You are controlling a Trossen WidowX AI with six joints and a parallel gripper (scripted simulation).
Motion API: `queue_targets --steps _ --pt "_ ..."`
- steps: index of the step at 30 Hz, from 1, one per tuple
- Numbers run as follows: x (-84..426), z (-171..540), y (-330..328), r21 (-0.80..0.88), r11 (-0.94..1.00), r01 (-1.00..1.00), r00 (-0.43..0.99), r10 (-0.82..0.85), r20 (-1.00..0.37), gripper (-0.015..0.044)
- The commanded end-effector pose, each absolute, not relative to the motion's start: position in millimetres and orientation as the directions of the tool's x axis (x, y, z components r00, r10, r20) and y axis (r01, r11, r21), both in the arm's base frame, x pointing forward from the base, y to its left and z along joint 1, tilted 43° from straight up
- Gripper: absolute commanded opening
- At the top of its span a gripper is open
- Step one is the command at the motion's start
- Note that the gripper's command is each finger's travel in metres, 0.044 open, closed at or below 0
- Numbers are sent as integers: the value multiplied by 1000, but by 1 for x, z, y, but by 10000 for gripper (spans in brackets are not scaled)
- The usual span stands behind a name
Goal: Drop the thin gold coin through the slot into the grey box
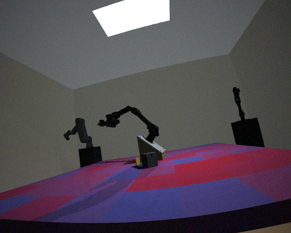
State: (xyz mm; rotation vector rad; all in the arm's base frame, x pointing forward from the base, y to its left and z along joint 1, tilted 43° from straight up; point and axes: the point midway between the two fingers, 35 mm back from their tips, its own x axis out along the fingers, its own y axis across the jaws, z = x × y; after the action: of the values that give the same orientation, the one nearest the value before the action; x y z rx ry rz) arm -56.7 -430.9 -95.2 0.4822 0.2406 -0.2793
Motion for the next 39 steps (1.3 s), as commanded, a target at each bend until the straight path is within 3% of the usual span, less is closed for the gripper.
queue_targets --steps 1,9,17,24,33,39 --pt "-53 -94 -431 425 849 313 935 -198 -294 374" --pt "65 -68 -403 591 793 148 912 122 -391 164" --pt "174 -43 -324 719 690 85 748 432 -504 161" --pt "232 -25 -223 758 640 124 508 615 -603 161" --pt "234 -14 -81 685 697 213 141 672 -727 161" --pt "228 -14 -63 664 714 222 93 663 -743 161"
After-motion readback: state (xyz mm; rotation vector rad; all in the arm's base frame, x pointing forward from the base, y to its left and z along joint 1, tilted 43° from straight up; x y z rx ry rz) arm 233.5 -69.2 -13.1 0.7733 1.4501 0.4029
